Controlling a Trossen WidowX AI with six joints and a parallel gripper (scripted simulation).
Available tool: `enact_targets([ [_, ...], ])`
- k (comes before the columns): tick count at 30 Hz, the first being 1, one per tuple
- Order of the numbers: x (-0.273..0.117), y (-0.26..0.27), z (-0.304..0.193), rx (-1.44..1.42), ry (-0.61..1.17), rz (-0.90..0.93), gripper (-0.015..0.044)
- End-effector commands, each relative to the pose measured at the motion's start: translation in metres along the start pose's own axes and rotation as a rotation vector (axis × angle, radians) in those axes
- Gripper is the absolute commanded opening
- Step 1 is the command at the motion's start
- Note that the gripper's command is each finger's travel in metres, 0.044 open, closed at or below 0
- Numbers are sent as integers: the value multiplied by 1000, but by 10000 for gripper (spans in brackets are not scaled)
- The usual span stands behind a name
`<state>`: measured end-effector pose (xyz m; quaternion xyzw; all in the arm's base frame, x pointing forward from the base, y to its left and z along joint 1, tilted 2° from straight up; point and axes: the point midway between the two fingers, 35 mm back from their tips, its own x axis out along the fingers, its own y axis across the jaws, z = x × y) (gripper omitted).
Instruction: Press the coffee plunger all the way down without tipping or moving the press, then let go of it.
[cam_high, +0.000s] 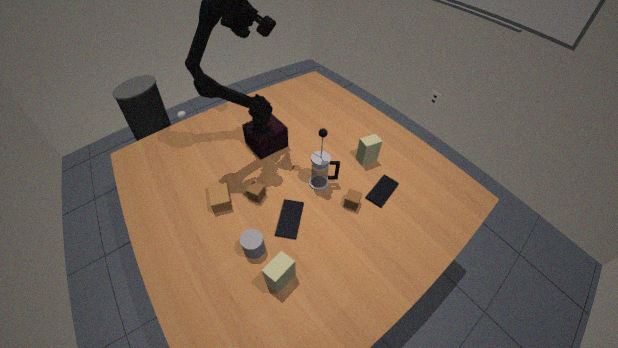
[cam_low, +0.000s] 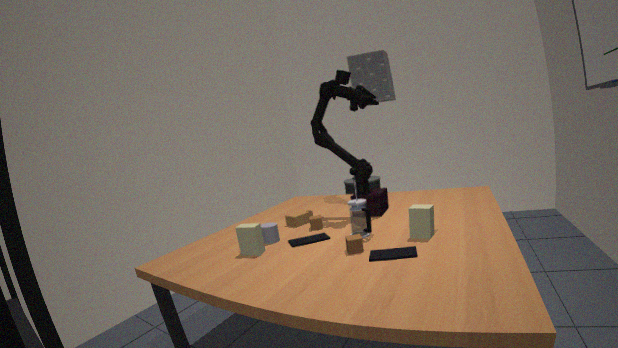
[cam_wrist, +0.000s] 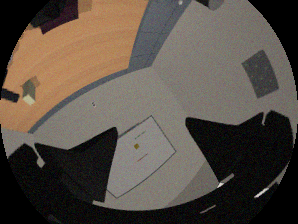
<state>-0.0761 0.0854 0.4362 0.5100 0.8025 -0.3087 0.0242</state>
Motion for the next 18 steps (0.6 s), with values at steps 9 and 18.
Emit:
enact_targets([
  [9,30,81,-25,712,239,294,440],
  [18,14,207,-26,1638,890,458,440],
])
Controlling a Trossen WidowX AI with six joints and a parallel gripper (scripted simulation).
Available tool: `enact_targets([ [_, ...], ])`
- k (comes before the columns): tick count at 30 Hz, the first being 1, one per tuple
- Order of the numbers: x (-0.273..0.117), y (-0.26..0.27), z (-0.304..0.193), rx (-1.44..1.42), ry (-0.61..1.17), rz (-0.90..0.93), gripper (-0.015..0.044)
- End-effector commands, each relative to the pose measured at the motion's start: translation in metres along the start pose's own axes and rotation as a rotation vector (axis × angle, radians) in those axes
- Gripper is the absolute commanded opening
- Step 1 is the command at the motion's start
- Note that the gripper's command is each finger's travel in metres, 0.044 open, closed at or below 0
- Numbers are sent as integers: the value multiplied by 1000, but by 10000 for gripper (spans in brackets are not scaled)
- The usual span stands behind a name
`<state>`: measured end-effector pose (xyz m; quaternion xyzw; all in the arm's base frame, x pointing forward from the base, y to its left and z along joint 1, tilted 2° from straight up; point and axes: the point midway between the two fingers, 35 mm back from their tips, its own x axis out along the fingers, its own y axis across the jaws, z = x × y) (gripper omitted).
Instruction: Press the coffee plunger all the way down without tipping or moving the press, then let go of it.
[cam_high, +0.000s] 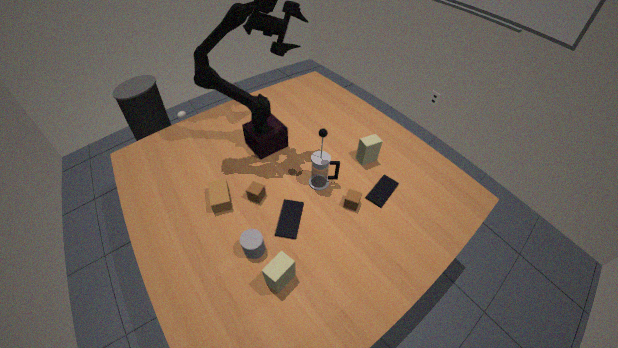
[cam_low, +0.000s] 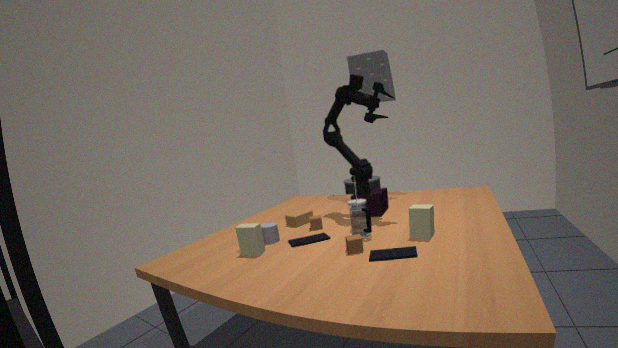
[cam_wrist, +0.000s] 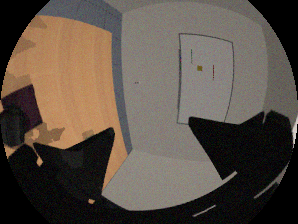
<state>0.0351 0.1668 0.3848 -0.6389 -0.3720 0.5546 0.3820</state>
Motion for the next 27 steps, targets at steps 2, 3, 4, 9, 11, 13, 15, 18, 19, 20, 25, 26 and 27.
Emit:
enact_targets([
  [2,26,40,-76,700,364,-24,440],
  [3,27,45,-85,779,406,-40,440],
  [4,27,51,-93,857,447,-58,440],
  [9,24,85,-133,1237,652,-192,440],
  [11,21,100,-148,1383,730,-265,440],
  [13,16,115,-162,1524,807,-351,440],
  [15,9,132,-174,1660,880,-451,440],
  [18,-3,157,-190,1852,981,-626,440],
  [19,-7,166,-195,1912,1012,-691,440],
  [20,-12,175,-199,1968,1041,-759,440],
  [25,-12,190,-202,2015,1064,-819,440],
  [26,-10,195,-202,2015,1064,-819,440],
  [27,-7,202,-201,2014,1064,-819,440],
])
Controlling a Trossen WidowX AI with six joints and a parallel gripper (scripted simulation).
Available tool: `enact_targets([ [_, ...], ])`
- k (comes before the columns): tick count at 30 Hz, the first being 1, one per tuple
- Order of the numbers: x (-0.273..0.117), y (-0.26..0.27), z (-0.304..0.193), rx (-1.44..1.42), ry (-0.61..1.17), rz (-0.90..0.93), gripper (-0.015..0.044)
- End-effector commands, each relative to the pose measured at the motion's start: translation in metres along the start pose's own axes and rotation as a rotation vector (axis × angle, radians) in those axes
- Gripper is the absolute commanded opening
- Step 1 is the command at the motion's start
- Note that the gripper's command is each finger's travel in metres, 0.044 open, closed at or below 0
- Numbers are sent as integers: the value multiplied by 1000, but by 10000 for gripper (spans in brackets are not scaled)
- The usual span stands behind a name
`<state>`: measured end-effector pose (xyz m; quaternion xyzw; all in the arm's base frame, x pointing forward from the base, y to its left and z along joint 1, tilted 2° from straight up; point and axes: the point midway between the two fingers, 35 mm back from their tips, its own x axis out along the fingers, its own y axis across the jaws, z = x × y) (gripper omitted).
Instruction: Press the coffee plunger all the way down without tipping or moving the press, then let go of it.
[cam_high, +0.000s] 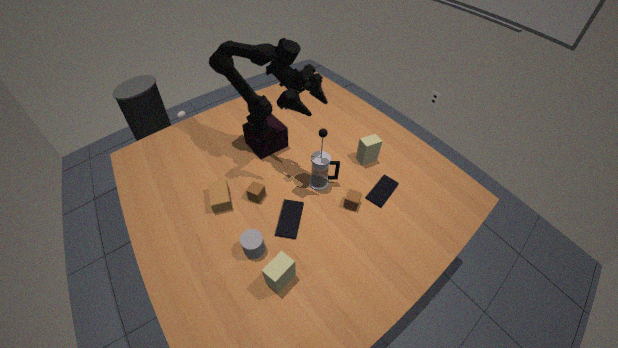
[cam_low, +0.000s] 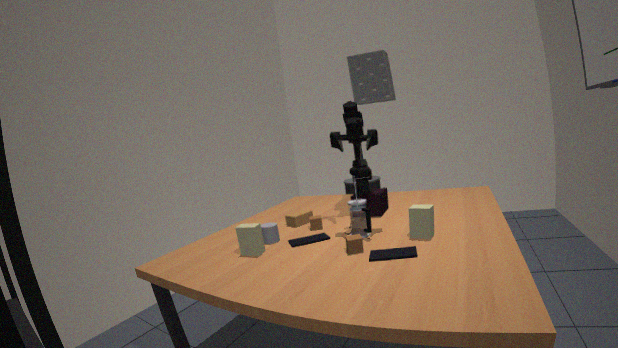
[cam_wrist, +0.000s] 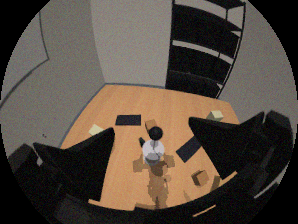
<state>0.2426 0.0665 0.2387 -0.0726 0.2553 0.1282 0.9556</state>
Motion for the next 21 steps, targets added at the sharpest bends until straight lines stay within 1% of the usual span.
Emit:
enact_targets([
  [1,12,-7,-21,80,-7,-35,440],
  [5,25,-7,-45,83,-7,-41,440],
  [13,27,-7,-44,84,-7,-43,440],
  [21,39,-8,-43,84,-8,-43,440],
])
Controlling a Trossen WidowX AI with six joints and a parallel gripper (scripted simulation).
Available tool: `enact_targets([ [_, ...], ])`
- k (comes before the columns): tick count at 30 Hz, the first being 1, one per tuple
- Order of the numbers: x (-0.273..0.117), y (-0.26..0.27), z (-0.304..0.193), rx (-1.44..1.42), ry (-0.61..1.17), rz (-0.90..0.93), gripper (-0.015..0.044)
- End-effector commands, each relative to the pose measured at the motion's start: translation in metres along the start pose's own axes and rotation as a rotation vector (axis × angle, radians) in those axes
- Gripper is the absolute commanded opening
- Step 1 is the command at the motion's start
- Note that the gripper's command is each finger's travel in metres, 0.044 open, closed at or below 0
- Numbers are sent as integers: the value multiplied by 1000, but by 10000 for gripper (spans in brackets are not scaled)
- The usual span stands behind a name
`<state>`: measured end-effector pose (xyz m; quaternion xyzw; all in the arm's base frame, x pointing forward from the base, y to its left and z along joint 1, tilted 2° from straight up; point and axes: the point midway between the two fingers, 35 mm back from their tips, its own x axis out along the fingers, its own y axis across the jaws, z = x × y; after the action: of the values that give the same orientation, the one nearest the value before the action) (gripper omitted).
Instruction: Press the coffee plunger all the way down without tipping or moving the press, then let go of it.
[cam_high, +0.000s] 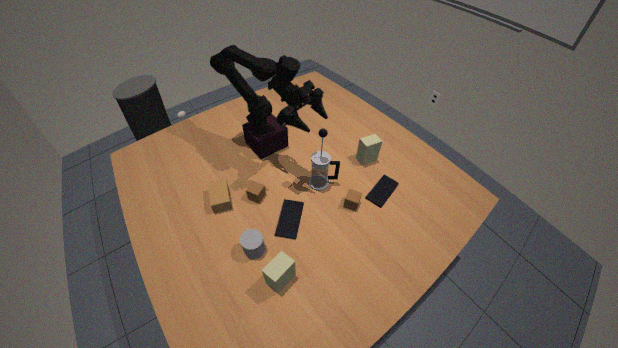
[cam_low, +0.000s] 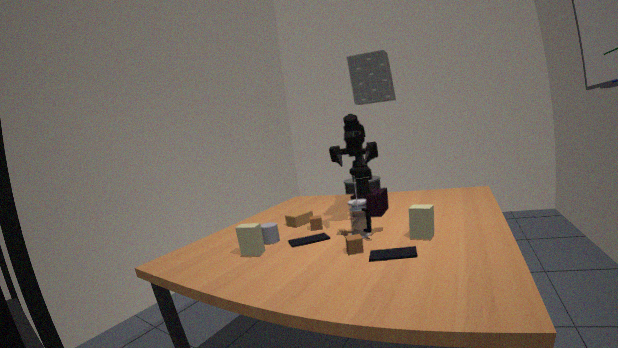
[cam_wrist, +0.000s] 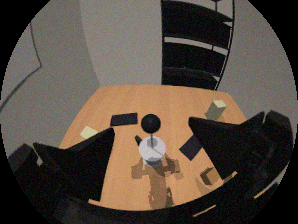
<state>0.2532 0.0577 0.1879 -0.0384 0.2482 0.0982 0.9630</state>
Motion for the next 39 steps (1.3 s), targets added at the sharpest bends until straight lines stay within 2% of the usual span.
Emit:
enact_targets([
  [1,8,0,-3,4,14,-1,440],
  [19,34,0,-5,4,12,-2,440],
  [31,34,0,-5,4,12,-2,125],
  [39,34,0,-5,4,12,-2,118],
])
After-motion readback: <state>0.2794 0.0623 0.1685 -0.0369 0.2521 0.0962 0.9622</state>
